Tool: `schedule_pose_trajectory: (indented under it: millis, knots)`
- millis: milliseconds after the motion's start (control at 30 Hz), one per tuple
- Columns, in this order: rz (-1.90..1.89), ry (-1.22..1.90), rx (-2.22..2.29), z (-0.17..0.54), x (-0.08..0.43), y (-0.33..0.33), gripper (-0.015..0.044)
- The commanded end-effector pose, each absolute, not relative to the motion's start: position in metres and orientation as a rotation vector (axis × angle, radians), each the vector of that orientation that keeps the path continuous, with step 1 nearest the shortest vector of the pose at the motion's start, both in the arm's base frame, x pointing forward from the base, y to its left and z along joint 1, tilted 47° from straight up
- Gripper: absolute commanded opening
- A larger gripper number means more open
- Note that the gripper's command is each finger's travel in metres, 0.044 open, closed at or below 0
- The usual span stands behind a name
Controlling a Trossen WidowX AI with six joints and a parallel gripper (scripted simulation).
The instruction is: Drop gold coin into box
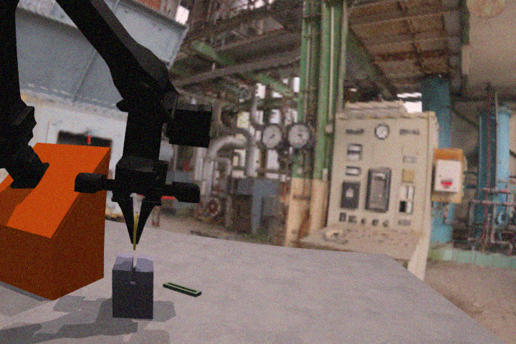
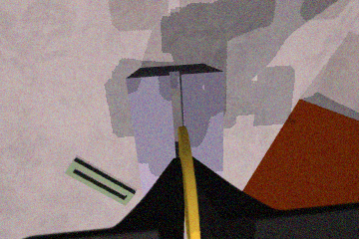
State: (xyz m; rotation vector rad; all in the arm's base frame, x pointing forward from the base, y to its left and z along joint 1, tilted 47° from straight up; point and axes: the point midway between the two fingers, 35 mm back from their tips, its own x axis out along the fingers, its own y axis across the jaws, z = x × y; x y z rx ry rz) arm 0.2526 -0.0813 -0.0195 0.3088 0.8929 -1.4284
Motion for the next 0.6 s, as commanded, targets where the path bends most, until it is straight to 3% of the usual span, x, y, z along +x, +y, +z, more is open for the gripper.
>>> schedule_pose_trajectory:
  millis: [0,567]
  knots:
    - [-1.429,0.893,0.309,-0.0198,0.2531,-0.0812,0.0]
    - [-1.425,0.899,0.302,-0.025,0.25,-0.086,0.0]
